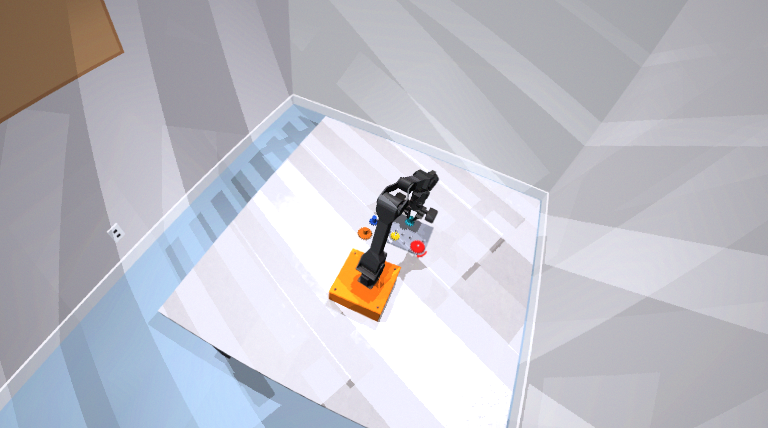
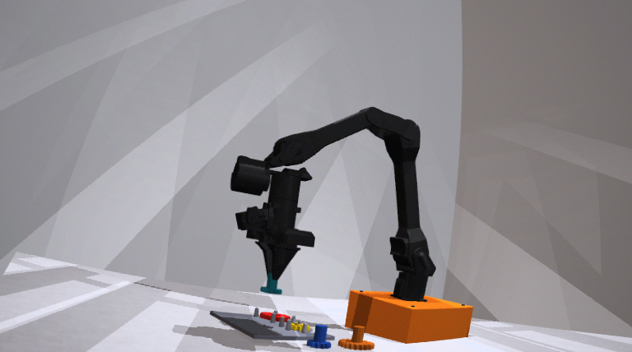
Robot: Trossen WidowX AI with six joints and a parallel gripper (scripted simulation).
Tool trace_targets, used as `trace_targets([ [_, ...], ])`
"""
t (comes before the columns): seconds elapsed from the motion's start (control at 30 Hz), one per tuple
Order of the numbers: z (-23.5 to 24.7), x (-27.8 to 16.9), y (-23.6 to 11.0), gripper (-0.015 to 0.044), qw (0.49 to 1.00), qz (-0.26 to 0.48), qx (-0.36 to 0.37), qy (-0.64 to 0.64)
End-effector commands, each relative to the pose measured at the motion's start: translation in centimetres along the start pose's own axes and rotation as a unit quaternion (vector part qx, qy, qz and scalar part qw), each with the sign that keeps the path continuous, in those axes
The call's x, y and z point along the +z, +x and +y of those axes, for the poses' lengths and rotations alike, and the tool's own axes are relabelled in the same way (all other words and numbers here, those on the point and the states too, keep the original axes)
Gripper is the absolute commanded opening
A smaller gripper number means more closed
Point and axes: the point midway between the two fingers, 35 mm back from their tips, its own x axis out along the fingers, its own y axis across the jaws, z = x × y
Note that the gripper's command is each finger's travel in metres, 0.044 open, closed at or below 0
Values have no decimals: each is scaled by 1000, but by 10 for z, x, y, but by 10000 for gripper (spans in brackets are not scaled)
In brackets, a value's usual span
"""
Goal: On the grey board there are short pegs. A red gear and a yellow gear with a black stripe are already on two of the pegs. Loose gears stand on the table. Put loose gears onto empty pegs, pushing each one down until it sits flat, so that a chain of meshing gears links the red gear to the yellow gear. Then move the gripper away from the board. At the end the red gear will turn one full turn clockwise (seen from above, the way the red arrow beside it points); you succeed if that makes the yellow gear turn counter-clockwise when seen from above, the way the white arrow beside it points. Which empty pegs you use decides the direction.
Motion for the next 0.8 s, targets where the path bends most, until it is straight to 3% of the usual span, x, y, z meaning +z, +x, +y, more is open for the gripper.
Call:
trace_targets([
  [0.0,-7,-5,3,0,1000,-1,-1,-3],
  [0.77,-33,-27,17,0,1000,0,0,-3],
])
